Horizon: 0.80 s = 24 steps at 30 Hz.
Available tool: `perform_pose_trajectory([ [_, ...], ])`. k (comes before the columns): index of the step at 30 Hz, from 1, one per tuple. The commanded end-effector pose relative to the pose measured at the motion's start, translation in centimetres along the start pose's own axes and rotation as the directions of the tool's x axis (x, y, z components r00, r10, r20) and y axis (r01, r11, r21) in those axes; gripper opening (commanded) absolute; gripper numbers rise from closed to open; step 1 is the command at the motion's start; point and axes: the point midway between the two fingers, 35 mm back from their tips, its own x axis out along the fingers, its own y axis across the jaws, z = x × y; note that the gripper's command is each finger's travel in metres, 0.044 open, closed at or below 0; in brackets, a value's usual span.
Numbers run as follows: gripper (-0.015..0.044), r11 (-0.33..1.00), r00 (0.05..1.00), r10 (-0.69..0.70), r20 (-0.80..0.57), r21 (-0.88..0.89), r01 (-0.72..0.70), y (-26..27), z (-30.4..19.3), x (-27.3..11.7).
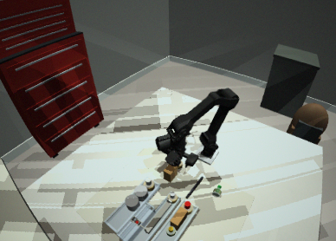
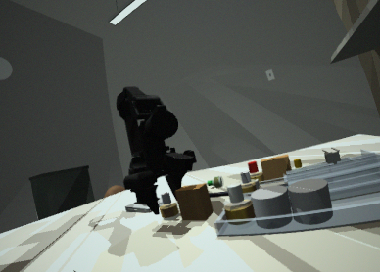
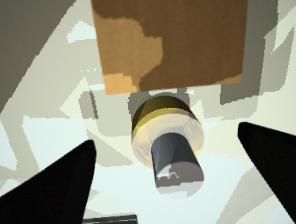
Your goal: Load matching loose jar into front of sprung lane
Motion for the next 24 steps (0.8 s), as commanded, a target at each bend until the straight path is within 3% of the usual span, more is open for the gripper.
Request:
perform_pose_trajectory([
  [1,0.0387,1.0,1.0,-0.001,-0.005,0.006,0.001,0.0,-0.1,0.4],
  [9,0.0177,1.0,1.0,-0.001,-0.005,0.006,0.001,0.0,-0.1,0.4],
  [14,0.0144,1.0,1.0,-0.001,-0.005,0.006,0.001,0.0,-0.1,0.4],
  [20,0.0,1.0,1.0,-0.001,-0.005,0.006,0.001,-0.1,0.2,-1.2],
  [24,0.0,1.0,1.0,-0.001,-0.005,0.006,0.001,-0.1,0.5,-3.0],
])
